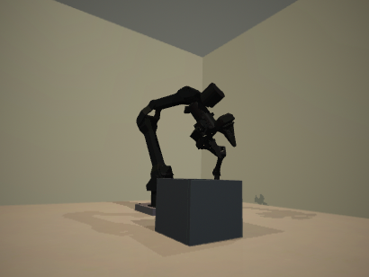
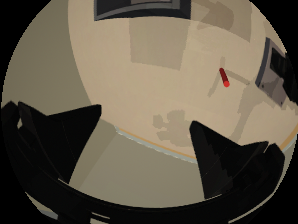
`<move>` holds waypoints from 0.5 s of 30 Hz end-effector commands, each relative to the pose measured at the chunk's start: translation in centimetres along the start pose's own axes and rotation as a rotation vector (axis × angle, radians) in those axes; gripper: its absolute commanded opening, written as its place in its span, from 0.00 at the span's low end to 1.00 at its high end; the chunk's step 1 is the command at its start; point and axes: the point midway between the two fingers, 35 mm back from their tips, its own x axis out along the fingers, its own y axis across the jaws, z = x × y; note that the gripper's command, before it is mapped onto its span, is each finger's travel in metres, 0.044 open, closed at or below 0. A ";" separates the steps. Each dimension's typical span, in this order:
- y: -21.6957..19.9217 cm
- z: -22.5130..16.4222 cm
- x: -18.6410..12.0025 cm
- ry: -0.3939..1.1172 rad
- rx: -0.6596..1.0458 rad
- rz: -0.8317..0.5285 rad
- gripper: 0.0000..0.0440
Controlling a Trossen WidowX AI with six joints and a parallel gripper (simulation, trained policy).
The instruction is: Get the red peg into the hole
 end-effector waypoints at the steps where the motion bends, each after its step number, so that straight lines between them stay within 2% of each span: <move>1: -2.3 -0.1 1.4 -0.015 -0.033 -0.110 1.00; 15: -9.0 0.6 4.2 -0.108 -0.165 -0.405 1.00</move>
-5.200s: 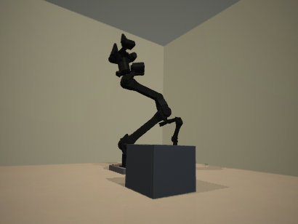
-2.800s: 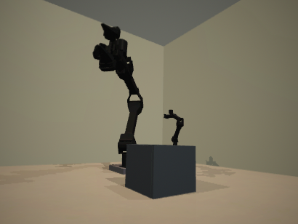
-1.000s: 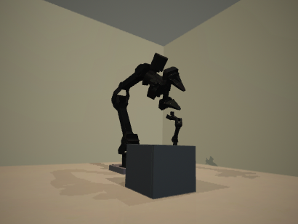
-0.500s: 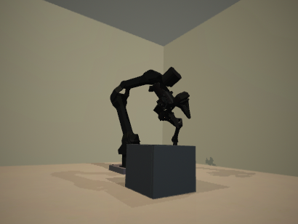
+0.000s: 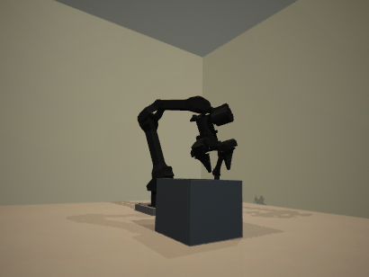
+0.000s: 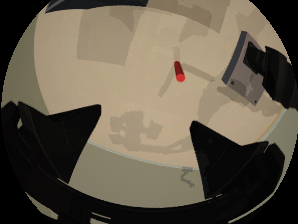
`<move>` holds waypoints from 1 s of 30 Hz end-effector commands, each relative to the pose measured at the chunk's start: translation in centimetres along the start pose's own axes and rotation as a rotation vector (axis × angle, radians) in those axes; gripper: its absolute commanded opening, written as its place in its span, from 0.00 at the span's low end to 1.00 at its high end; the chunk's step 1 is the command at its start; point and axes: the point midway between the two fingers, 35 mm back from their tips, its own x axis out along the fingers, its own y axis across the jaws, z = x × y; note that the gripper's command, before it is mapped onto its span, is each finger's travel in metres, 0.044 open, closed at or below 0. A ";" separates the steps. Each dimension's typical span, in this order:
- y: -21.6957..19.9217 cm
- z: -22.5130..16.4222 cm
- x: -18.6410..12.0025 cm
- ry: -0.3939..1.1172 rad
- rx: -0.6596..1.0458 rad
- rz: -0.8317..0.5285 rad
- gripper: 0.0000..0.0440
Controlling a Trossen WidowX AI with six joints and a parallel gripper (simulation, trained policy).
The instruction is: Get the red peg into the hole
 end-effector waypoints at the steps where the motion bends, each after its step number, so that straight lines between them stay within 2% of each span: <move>1: -1.3 0.3 1.3 -0.035 -0.034 -0.076 1.00; 16: -4.6 1.9 5.4 -0.100 -0.121 -0.245 1.00; 30: -5.8 4.2 9.6 -0.134 -0.118 -0.280 0.99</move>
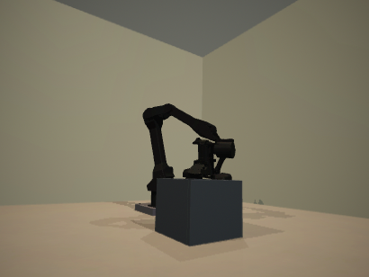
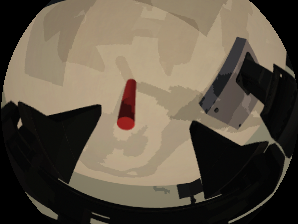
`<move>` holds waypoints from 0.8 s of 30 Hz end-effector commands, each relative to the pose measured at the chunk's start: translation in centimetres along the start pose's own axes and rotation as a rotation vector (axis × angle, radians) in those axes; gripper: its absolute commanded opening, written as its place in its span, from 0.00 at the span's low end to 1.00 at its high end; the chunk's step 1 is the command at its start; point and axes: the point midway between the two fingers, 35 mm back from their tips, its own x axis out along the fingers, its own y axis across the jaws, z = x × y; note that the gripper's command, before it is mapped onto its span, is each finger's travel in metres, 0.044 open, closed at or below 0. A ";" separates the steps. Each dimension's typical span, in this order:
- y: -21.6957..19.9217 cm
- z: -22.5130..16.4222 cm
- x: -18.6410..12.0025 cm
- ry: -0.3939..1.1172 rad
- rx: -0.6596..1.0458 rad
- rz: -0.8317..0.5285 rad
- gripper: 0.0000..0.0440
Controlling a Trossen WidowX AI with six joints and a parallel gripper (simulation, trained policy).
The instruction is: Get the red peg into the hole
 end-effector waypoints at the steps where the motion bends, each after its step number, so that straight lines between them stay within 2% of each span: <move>1: 0.0 0.5 1.2 -0.014 0.001 -0.011 0.97; 5: 0.3 0.7 2.1 -0.016 -0.005 -0.003 0.84; 19: 1.4 0.6 3.4 -0.009 -0.078 0.003 0.05; 20: 1.4 0.5 3.4 -0.006 -0.084 0.002 0.01; 24: 1.8 0.2 2.4 0.026 -0.085 0.042 0.00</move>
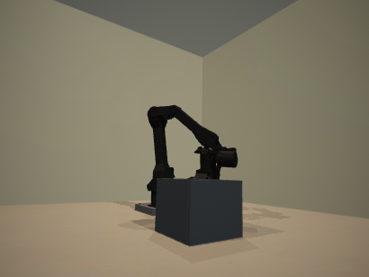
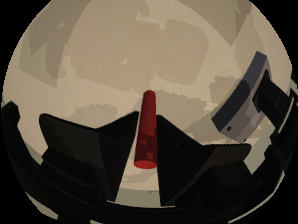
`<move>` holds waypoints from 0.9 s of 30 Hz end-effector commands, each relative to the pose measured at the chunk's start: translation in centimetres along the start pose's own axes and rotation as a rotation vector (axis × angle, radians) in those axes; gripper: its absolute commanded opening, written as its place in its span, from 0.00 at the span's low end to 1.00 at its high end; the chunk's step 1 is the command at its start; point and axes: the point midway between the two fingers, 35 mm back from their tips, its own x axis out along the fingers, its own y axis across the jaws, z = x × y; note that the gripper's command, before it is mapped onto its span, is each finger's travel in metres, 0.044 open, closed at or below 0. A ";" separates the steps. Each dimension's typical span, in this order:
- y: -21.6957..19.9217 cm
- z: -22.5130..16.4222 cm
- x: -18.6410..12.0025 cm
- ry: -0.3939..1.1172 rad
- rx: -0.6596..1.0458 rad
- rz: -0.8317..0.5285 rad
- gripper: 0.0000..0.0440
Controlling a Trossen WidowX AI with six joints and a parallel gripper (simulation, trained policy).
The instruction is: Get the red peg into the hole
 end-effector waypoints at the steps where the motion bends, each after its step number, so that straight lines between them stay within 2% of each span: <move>1: 0.5 -0.4 -0.9 0.028 -0.011 0.041 0.00; 15: 1.4 -1.5 -6.0 0.102 -0.061 0.199 0.00; 27: 1.6 -0.7 -12.0 0.061 -0.128 0.346 0.00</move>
